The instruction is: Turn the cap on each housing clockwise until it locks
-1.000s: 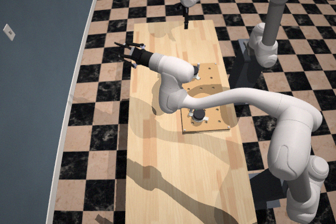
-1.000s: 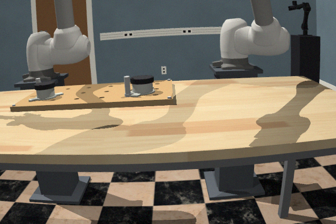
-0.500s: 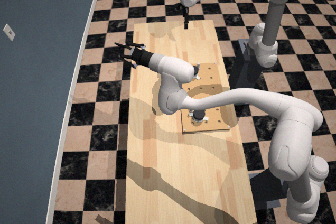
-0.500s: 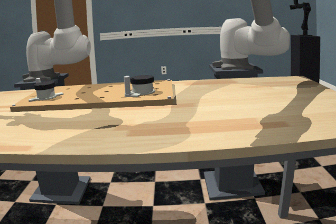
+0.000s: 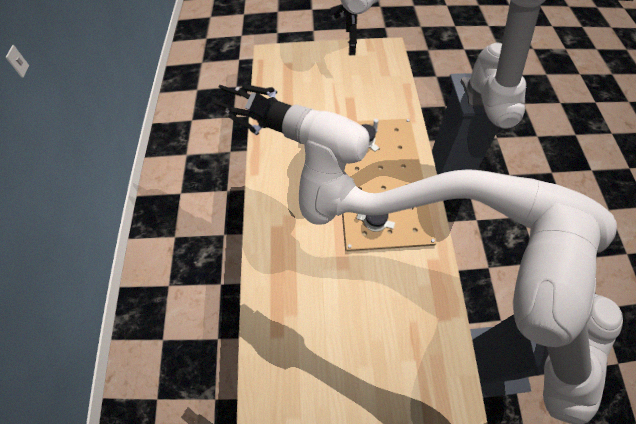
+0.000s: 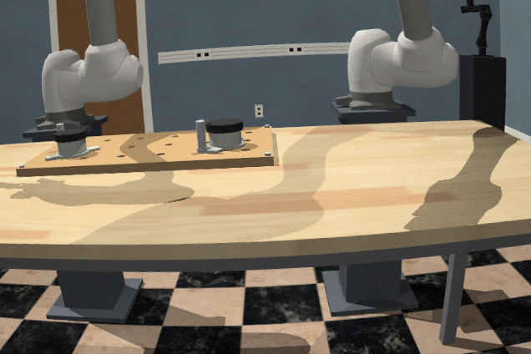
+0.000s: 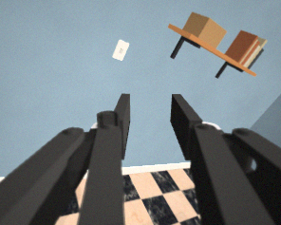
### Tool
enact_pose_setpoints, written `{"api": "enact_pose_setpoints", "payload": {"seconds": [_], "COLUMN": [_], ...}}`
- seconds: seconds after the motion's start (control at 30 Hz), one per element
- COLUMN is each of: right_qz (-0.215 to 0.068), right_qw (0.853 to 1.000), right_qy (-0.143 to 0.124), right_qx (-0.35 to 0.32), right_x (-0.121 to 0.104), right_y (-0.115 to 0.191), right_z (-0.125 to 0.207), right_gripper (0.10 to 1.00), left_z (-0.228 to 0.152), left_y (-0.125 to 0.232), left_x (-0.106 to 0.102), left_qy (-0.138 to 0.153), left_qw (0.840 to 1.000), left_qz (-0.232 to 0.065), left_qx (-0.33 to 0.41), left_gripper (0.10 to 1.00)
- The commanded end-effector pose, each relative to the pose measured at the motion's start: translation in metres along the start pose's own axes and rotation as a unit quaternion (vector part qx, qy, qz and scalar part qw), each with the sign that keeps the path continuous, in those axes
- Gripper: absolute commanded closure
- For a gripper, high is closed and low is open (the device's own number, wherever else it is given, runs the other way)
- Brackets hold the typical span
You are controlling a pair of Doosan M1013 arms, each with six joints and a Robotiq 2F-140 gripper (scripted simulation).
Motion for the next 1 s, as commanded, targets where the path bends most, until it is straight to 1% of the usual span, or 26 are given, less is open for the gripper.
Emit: {"api": "enact_pose_setpoints", "payload": {"seconds": [0.0, 0.07, 0.13, 0.23, 0.33, 0.4, 0.47, 0.63, 0.7, 0.97], "right_qz": [0.001, 0.001, 0.001, 0.001, 0.001, 0.001, 0.001, 0.001, 0.001, 0.001], "right_qw": [1.0, 1.0, 1.0, 1.0, 1.0, 1.0, 1.0, 1.0, 1.0, 1.0], "right_qy": [0.0, 0.0, 0.0, 0.0, 0.0, 0.0, 0.0, 0.0, 0.0, 0.0], "right_qx": [0.0, 0.0, 0.0, 0.0, 0.0, 0.0, 0.0, 0.0, 0.0, 0.0], "right_x": [0.001, 0.001, 0.001, 0.001, 0.001, 0.001, 0.001, 0.001, 0.001, 0.001], "right_y": [0.0, 0.0, 0.0, 0.0, 0.0, 0.0, 0.0, 0.0, 0.0, 0.0], "right_z": [0.0, 0.0, 0.0, 0.0, 0.0, 0.0, 0.0, 0.0, 0.0, 0.0], "right_gripper": [0.098, 0.098, 0.098, 0.098, 0.098, 0.098, 0.098, 0.098, 0.098, 0.098], "left_z": [-0.002, -0.009, -0.009, -0.016, -0.03, -0.033, -0.039, -0.062, -0.062, -0.101], "left_y": [-0.002, -0.001, -0.001, -0.001, 0.001, 0.001, 0.002, 0.006, 0.006, 0.012], "left_x": [0.004, 0.011, 0.011, 0.017, 0.031, 0.034, 0.041, 0.064, 0.064, 0.106], "left_qy": [-0.003, -0.005, -0.005, -0.007, -0.012, -0.013, -0.016, -0.027, -0.027, -0.051], "left_qw": [1.0, 1.0, 1.0, 1.0, 0.999, 0.998, 0.998, 0.994, 0.994, 0.987], "left_qz": [-0.008, -0.019, -0.019, -0.029, -0.051, -0.055, -0.065, -0.099, -0.099, -0.152], "left_qx": [-0.002, -0.005, -0.005, -0.008, -0.012, -0.013, -0.016, -0.021, -0.021, -0.029], "left_gripper": [0.77, 0.77, 0.77, 0.77, 0.77, 0.77, 0.77, 0.77, 0.77, 0.77]}}
Point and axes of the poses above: on each arm, the point where the finger pads meet when closed, its own x axis back along the fingers, its own z axis across the jaws, y = z × x, the point moved 8 cm from there along x, back along the fingers, and after that the axes turned 7 degrees about x, right-handed, at the moved point
